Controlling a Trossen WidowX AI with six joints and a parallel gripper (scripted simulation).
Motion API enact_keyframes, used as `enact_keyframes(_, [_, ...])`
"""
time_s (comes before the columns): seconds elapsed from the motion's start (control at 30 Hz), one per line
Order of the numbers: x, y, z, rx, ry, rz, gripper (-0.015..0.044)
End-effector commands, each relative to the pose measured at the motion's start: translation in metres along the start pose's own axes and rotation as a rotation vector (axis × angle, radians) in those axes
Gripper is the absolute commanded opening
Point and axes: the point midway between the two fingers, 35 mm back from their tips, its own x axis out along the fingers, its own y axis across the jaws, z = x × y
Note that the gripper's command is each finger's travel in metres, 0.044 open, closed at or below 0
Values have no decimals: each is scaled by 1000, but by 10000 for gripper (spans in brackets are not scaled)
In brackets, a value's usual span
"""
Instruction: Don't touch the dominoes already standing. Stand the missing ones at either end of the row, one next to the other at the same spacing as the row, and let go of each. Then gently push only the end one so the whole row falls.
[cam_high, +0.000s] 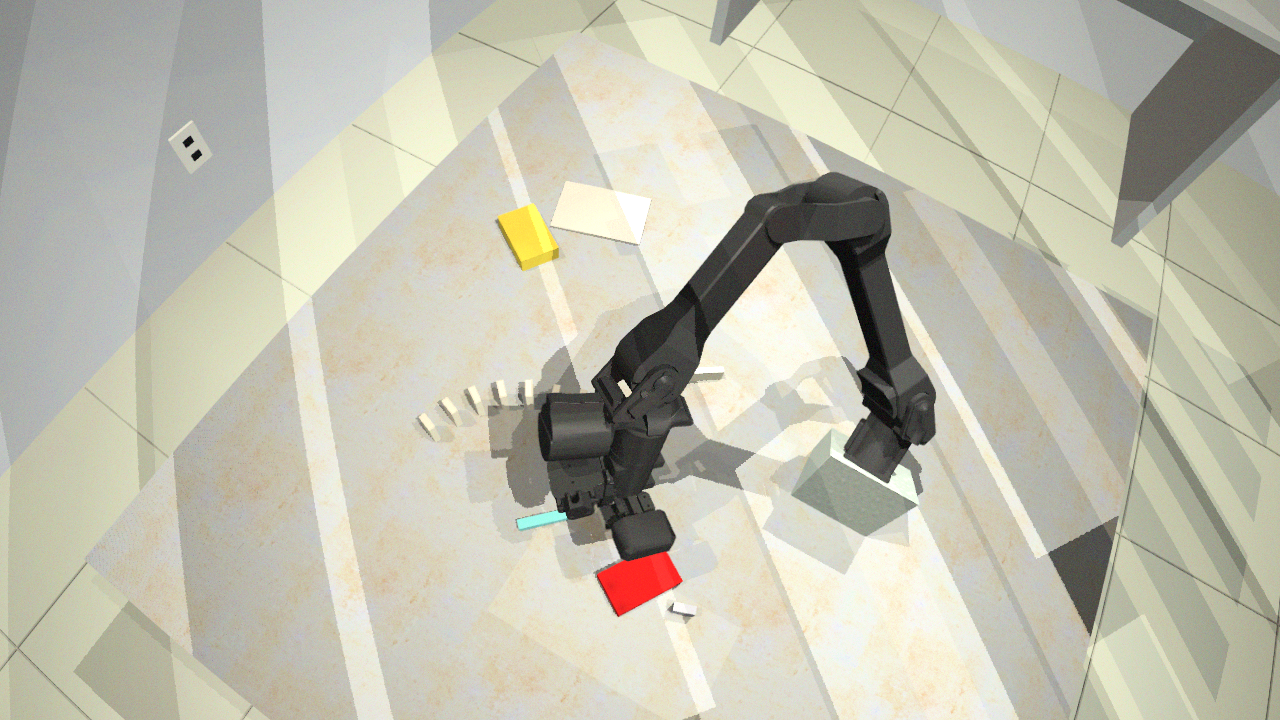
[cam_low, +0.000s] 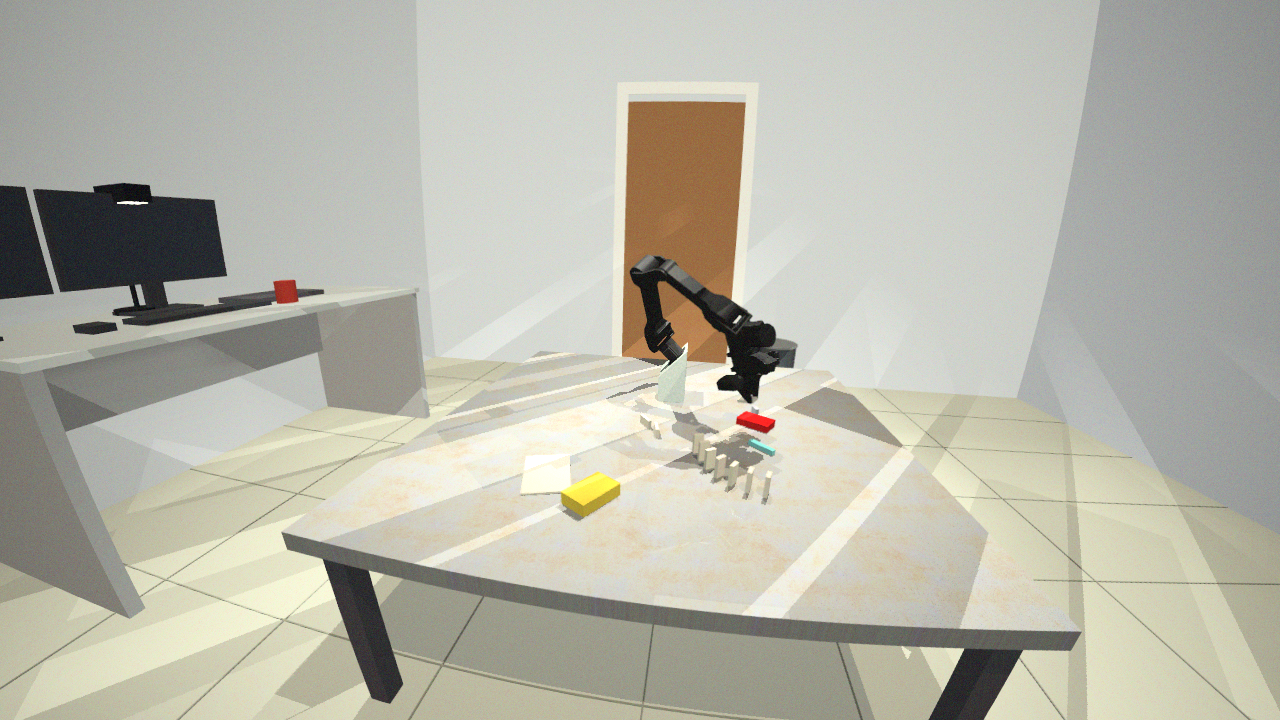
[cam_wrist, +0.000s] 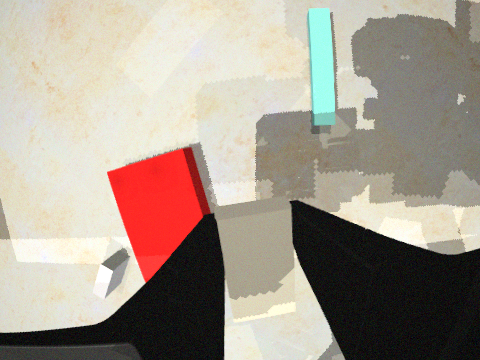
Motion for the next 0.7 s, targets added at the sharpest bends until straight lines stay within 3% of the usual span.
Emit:
enact_keyframes(0.0, [10, 2, 0, -1, -53, 36, 107])
enact_keyframes(0.67, [40, 7, 4, -13, -377, 142, 107])
